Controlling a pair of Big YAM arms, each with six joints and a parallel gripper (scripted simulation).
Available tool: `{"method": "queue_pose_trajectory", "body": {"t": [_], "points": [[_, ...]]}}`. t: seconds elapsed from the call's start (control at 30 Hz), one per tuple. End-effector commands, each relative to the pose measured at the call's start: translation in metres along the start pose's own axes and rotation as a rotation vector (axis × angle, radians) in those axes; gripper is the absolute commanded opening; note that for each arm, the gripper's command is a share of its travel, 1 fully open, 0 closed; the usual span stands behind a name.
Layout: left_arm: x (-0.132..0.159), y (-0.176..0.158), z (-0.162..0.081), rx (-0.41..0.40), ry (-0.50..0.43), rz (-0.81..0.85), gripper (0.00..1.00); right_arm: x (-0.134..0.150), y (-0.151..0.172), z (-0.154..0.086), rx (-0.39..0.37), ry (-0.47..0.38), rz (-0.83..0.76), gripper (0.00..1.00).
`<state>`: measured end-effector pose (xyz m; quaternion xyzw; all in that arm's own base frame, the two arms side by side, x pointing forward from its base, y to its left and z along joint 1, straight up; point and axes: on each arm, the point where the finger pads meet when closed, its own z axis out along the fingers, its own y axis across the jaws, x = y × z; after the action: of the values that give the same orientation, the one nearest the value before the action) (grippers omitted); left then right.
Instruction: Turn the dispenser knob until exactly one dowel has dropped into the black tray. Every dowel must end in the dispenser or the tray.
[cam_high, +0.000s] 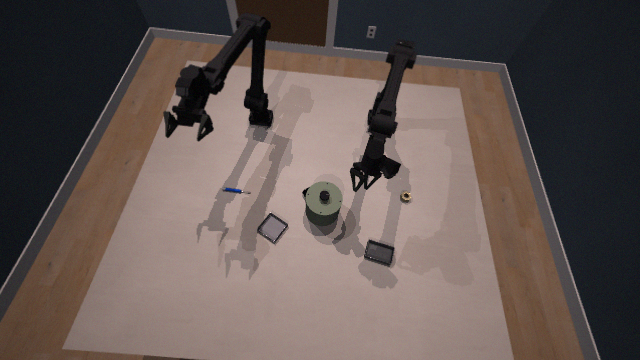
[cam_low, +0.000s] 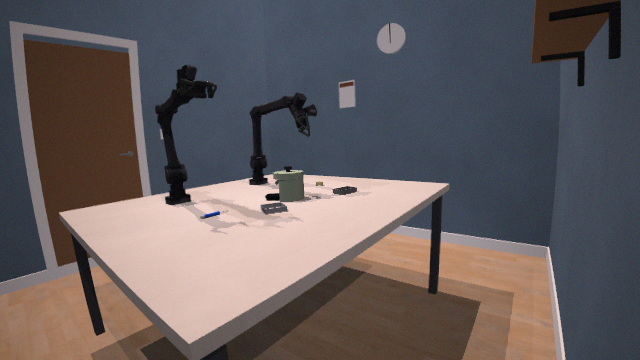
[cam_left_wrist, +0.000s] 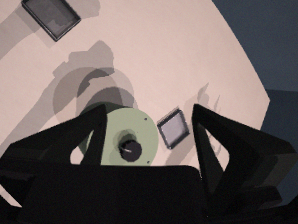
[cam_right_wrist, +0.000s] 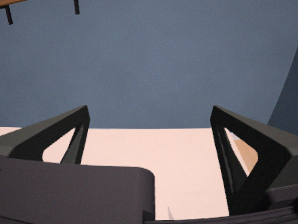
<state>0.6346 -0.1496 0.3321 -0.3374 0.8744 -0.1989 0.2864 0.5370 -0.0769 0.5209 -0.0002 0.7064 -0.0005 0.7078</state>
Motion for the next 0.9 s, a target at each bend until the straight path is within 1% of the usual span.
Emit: {"method": "queue_pose_trajectory", "body": {"t": [0.0,0.03,0.13,0.2,0.23,0.27,0.3,0.33,0.43,0.53,0.6,0.7,0.77,0.8,0.83,0.87], "points": [[-0.031,-0.001,-0.026,0.085,-0.092,0.113,0.69,-0.020,0.014,-0.007,-0.014,-0.054,0.001,1.00],[-0.034,0.000,-0.030,0.096,-0.109,0.133,0.69,-0.023,0.016,-0.008,-0.014,-0.060,0.000,1.00],[-0.044,0.003,-0.044,0.131,-0.162,0.194,0.69,-0.018,0.021,-0.009,-0.013,-0.055,0.004,1.00],[-0.044,0.003,-0.044,0.131,-0.162,0.194,0.69,-0.018,0.021,-0.009,-0.013,-0.055,0.004,1.00],[-0.023,0.003,-0.015,0.112,-0.117,0.205,0.69,-0.047,0.009,-0.012,0.013,-0.097,-0.010,1.00],[-0.045,0.007,-0.039,0.130,-0.167,0.196,0.69,-0.058,0.022,-0.013,-0.011,-0.121,-0.006,1.00],[-0.048,0.007,-0.045,0.140,-0.183,0.211,0.69,-0.044,0.023,-0.011,-0.010,-0.097,-0.004,1.00],[-0.056,0.007,-0.062,0.160,-0.219,0.229,0.69,-0.012,0.027,-0.009,-0.015,-0.047,-0.002,1.00],[-0.064,0.011,-0.075,0.183,-0.279,0.303,0.69,-0.017,0.033,-0.010,-0.015,-0.058,-0.001,1.00],[-0.070,0.015,-0.087,0.203,-0.336,0.368,0.69,-0.010,0.037,-0.011,-0.014,-0.050,0.002,1.00],[-0.075,0.019,-0.098,0.214,-0.379,0.408,0.69,-0.013,0.041,-0.012,-0.014,-0.059,0.002,1.00],[-0.081,0.024,-0.113,0.229,-0.444,0.469,0.69,-0.011,0.046,-0.014,-0.014,-0.057,0.003,1.00],[-0.081,0.024,-0.113,0.229,-0.444,0.469,0.69,-0.011,0.046,-0.014,-0.014,-0.057,0.003,1.00],[-0.068,0.022,-0.087,0.222,-0.401,0.475,0.69,-0.035,0.034,-0.016,0.012,-0.095,-0.005,1.00],[-0.082,0.028,-0.109,0.226,-0.450,0.472,0.69,-0.035,0.047,-0.016,-0.010,-0.098,-0.001,1.00],[-0.084,0.028,-0.117,0.232,-0.472,0.486,0.69,-0.019,0.048,-0.015,-0.010,-0.074,0.002,1.00]]}}
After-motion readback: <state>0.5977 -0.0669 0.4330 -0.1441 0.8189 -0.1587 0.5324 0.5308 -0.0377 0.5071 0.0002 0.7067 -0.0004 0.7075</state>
